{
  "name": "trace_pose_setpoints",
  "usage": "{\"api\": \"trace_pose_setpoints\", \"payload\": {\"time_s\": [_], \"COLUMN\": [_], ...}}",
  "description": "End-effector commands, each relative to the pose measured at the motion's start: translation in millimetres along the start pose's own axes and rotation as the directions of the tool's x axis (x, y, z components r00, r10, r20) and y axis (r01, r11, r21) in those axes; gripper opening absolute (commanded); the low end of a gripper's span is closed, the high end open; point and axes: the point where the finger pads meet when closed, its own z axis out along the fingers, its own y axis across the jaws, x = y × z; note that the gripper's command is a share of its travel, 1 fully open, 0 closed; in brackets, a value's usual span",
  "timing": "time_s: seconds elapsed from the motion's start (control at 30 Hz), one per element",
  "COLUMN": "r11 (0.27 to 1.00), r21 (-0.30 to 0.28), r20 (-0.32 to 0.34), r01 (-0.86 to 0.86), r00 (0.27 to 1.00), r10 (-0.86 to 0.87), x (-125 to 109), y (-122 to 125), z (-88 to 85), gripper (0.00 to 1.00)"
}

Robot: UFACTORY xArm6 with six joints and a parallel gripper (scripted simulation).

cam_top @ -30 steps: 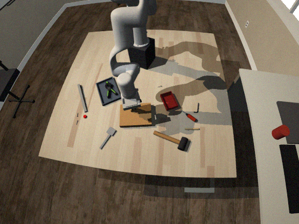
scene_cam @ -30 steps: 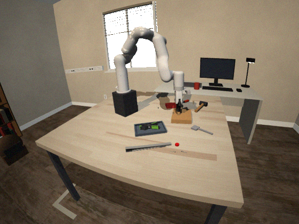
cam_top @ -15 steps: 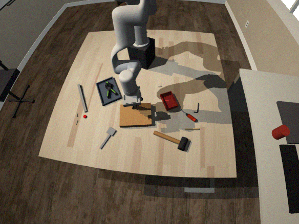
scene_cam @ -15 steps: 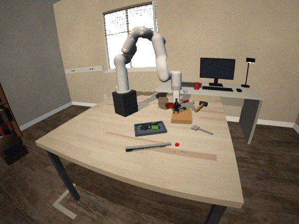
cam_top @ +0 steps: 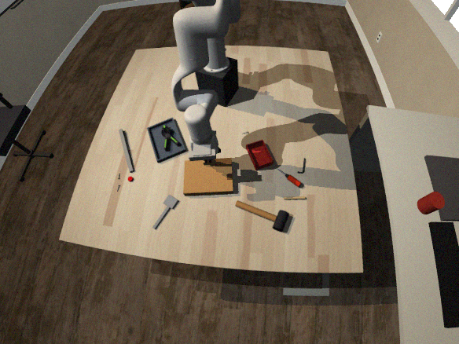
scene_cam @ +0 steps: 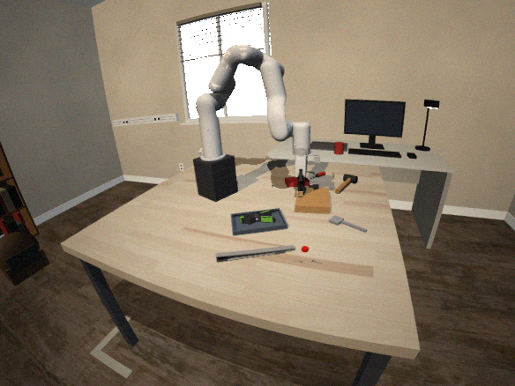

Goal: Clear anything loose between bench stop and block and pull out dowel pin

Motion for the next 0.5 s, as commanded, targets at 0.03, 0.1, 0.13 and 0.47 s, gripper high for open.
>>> {"api": "trace_pose_setpoints", "payload": {"time_s": [0.03, 0.1, 0.13, 0.47], "r11": [1.000, 1.000, 1.000, 1.000], "r21": [-0.001, -0.001, -0.001, -0.001], "r20": [-0.004, -0.004, -0.004, -0.004], "r01": [-0.006, -0.009, -0.010, -0.012], "r00": [1.000, 1.000, 1.000, 1.000], "r10": [0.006, 0.009, 0.010, 0.012], "x": [0.8, 0.4, 0.2, -0.2], "y": [-0.2, -0.4, -0.5, -0.7], "z": [-1.2, -1.2, -1.2, -1.2], "gripper": [0.00, 0.00, 0.00, 0.00]}}
